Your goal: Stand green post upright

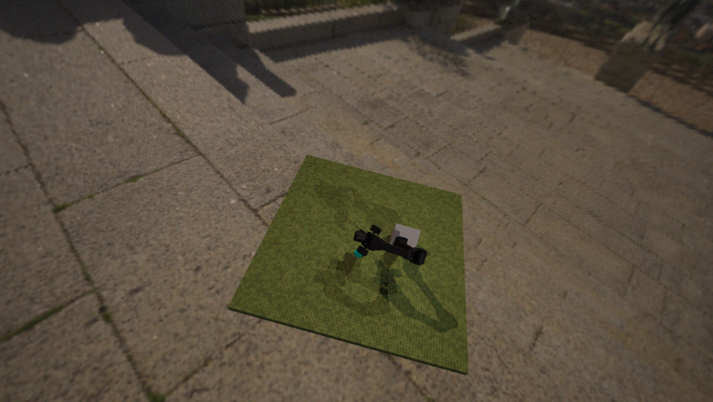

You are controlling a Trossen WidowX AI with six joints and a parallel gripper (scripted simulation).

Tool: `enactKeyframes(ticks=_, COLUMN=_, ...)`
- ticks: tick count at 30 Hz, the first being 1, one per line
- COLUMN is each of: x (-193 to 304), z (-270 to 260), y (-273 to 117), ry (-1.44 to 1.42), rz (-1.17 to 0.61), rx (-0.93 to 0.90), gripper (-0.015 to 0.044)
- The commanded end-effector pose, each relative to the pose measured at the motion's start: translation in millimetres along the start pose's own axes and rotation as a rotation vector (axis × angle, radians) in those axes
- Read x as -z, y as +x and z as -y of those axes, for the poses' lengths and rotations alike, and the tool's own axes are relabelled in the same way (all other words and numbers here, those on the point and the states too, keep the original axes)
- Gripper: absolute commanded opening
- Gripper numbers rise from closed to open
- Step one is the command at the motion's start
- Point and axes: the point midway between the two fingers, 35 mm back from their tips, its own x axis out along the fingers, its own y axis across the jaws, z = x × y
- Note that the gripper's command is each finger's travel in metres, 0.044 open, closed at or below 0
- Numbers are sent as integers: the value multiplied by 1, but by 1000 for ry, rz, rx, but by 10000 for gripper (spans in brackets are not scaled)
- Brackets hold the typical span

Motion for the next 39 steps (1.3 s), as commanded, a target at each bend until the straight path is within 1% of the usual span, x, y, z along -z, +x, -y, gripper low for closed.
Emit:
enactKeyframes(ticks=1, x=1, z=1, y=1, ry=3, rz=21, rx=15, gripper=22)
enactKeyframes(ticks=39, x=0, z=1, y=3, ry=11, rz=245, rx=105, gripper=22)
